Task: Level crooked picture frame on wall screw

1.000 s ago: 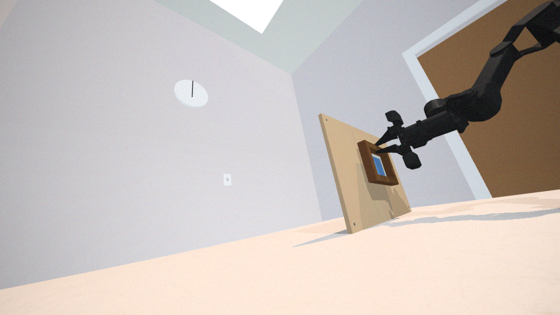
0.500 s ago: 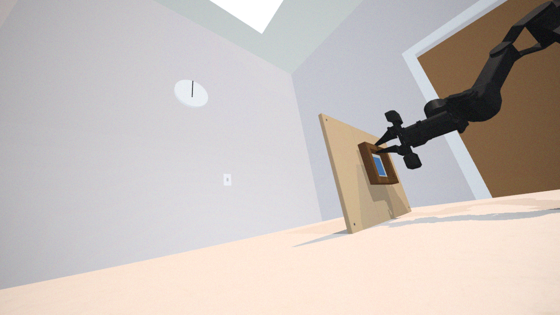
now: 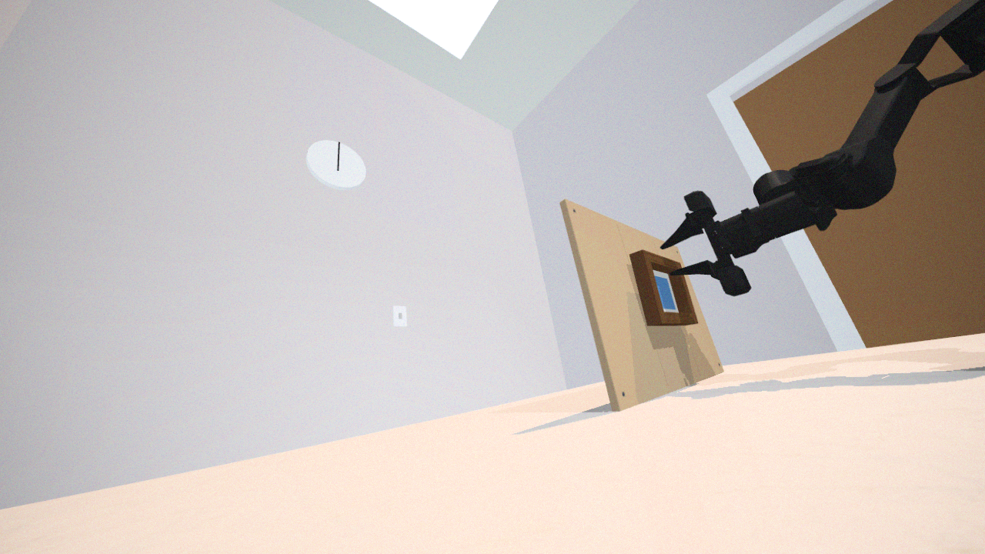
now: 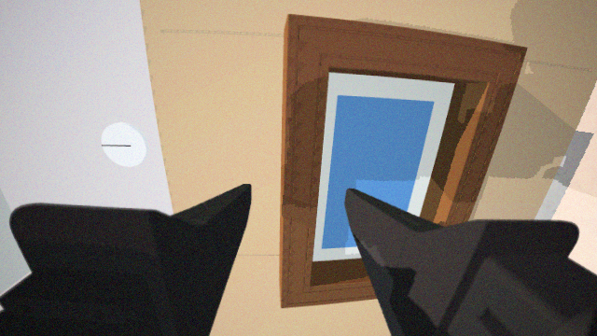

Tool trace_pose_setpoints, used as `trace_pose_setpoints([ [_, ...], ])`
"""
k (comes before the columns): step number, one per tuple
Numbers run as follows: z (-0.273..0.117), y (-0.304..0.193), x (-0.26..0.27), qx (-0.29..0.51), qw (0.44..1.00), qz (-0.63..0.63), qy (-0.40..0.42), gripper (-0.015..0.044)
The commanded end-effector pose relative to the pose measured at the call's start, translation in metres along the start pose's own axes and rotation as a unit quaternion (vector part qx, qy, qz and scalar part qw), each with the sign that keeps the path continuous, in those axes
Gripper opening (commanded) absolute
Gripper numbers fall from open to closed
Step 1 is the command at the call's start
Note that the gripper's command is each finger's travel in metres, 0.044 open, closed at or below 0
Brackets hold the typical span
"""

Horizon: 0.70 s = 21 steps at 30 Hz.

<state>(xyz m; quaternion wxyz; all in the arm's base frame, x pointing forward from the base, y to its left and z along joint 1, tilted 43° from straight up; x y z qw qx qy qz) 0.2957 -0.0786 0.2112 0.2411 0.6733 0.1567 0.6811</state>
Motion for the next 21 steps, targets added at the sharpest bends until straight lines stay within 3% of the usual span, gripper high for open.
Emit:
trace_pose_setpoints([
  [1, -0.027, 0.005, 0.003, -0.001, 1.0, 0.023, 0.004, 0.026],
  [8, -0.083, 0.0, -0.003, 0.0, 0.997, 0.073, 0.006, 0.026],
  [14, -0.085, 0.003, -0.001, -0.003, 0.997, 0.075, 0.005, 0.026],
  [21, -0.122, 0.018, 0.016, -0.001, 0.989, 0.145, 0.006, 0.026],
])
Point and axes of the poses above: the point midway between the two fingers, 35 mm back from their tips, its own z axis out along the fingers, its own x axis across the jaws, y = z × x, the point moved 7 cm from there along -z, back along the fingers, and after that the axes turned 9 degrees about z, right-handed, at the moved point
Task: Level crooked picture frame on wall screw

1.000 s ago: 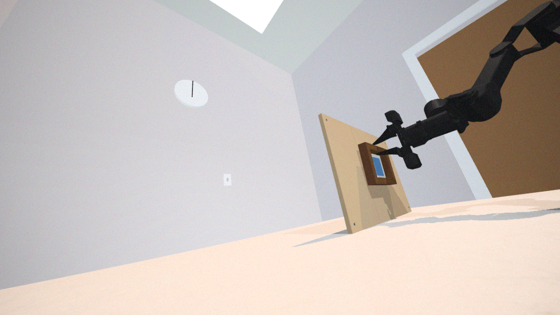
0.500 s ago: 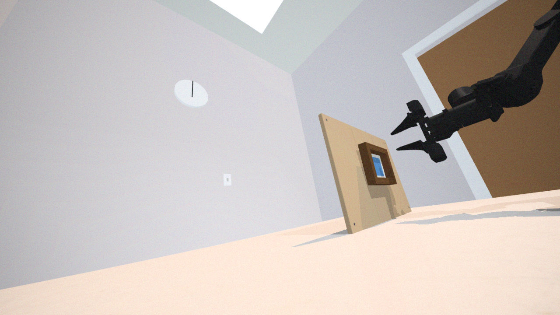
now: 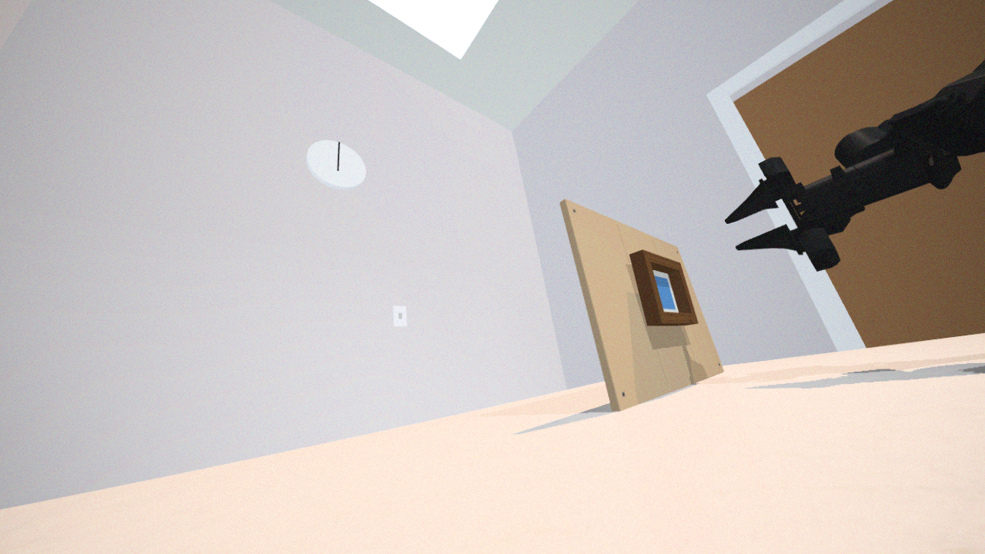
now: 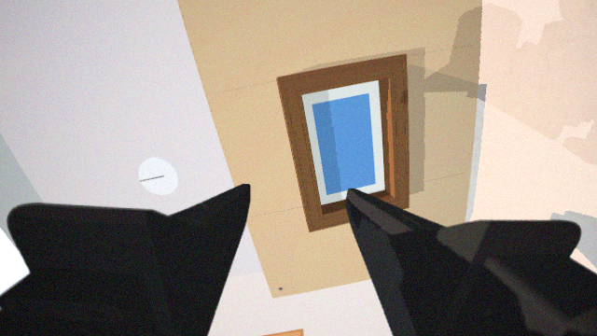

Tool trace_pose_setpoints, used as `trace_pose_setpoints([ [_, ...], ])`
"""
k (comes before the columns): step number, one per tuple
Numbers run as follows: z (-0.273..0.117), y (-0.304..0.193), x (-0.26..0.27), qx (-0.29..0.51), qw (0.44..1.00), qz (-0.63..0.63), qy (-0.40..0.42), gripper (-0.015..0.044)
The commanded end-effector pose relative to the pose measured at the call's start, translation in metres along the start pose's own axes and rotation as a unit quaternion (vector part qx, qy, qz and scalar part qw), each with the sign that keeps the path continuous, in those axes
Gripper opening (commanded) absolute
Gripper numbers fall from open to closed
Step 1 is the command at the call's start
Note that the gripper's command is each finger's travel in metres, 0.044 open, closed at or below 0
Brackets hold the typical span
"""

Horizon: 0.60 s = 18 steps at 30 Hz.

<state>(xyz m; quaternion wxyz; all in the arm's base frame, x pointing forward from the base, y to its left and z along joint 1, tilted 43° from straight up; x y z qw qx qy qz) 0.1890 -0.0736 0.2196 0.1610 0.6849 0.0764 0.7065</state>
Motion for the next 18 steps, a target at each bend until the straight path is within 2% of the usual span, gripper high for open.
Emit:
trace_pose_setpoints([
  [1, -0.022, 0.003, 0.012, 0.001, 0.999, 0.039, 0.003, 0.026],
  [9, -0.066, -0.008, 0.023, 0.003, 0.994, 0.113, 0.001, 0.026],
  [18, -0.067, -0.008, 0.023, 0.003, 0.993, 0.115, 0.001, 0.026],
])
Point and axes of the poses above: the point midway between the two fingers, 35 mm back from their tips, its own z axis out along the fingers, its own x axis across the jaws, y = z × x, the point moved 7 cm from there along -z, back along the fingers, and after that the axes turned 9 degrees about z, right-handed, at the moved point
